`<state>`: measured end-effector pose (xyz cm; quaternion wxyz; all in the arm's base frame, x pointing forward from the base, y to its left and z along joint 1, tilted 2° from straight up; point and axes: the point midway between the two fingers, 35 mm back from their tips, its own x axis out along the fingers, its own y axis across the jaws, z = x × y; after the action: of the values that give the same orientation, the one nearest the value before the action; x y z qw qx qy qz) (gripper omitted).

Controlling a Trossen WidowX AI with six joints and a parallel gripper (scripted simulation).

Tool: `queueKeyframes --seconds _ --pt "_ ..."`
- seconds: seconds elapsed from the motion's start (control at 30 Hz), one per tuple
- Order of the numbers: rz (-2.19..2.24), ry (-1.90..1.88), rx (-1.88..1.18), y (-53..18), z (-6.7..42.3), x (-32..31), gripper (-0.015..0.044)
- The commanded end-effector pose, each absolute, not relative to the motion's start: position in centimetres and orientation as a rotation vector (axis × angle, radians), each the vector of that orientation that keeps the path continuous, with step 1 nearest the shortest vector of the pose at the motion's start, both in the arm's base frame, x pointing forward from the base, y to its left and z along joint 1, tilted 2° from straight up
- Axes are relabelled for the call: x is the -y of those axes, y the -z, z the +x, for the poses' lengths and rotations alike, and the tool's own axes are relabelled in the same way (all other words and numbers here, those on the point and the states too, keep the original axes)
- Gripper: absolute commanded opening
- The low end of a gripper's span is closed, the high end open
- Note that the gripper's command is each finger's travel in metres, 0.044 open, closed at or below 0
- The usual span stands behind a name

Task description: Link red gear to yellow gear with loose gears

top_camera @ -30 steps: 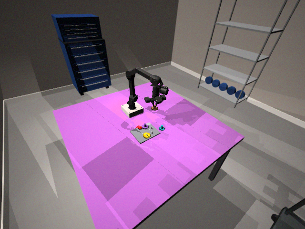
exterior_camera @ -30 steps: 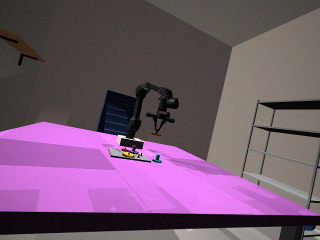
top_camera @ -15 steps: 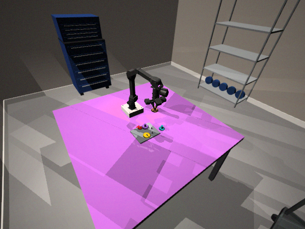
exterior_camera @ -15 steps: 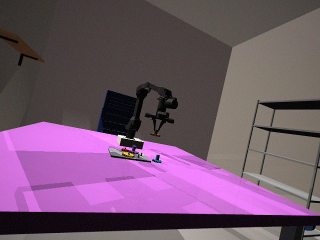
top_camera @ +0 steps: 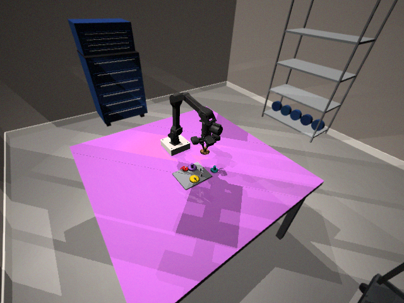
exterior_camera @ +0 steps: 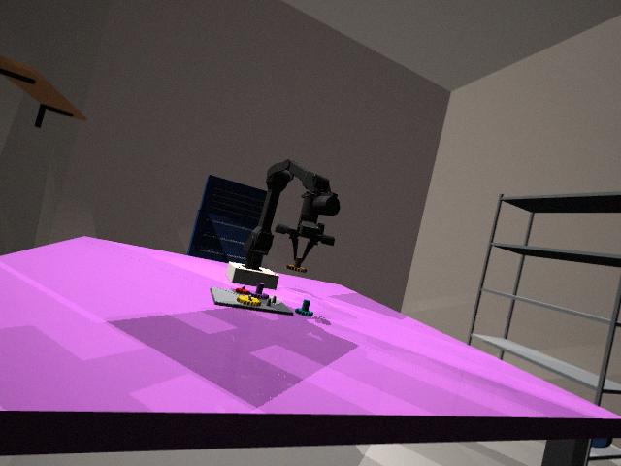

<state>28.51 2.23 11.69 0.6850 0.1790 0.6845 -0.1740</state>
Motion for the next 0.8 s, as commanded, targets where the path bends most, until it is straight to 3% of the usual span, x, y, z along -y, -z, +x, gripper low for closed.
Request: queueKeyframes --seconds 0.0,0.77 --pt "0.397 0.391 -1.535 -10.8 29.1 -1.2 0.0000" --pt "0.393 0.393 -1.531 -7.0 31.3 4.2 0.0000"
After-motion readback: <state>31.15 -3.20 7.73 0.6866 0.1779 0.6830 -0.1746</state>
